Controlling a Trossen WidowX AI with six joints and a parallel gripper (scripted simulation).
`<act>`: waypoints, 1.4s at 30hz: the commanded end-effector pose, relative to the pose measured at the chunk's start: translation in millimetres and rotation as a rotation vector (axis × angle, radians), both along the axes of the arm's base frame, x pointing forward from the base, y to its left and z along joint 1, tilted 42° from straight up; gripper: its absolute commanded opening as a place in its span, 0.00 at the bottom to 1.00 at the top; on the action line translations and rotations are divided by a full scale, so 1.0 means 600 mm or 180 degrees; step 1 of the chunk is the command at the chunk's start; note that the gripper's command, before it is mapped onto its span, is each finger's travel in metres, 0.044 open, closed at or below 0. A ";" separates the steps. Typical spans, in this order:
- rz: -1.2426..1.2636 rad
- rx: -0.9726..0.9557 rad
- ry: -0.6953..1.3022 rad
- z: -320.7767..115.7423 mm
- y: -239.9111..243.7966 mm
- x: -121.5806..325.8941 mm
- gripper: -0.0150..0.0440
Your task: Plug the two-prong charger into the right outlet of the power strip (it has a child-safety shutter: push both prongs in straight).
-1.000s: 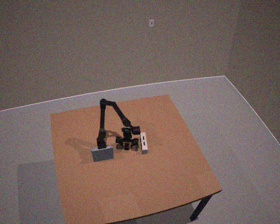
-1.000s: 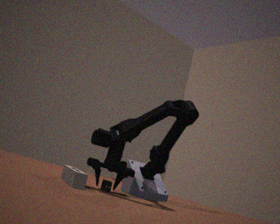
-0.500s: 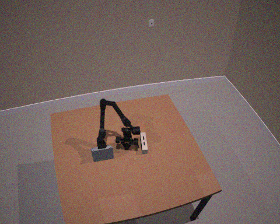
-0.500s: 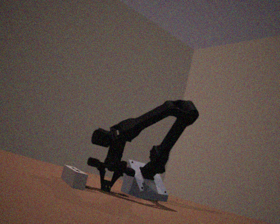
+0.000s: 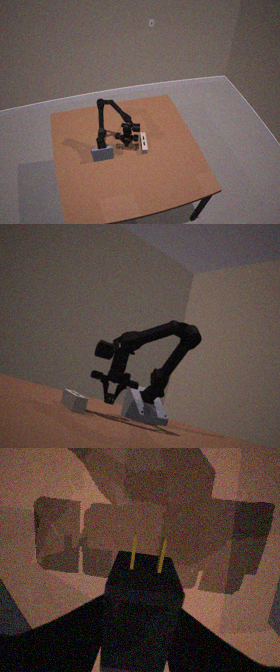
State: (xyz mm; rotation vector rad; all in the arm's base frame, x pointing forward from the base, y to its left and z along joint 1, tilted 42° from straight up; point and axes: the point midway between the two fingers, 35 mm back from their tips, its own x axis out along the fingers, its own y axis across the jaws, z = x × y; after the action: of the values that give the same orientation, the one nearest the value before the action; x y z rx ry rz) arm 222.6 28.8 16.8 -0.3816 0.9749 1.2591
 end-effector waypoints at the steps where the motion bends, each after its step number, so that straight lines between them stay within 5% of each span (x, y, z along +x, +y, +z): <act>1: -0.0006 -0.0018 -0.0005 0.009 -0.008 0.001 0.25; 42: -0.1386 0.0061 0.1190 -0.017 0.008 0.021 0.25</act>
State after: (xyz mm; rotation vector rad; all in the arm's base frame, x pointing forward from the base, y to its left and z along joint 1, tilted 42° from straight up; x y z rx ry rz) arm 232.1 32.4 6.9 0.0500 1.2659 0.9790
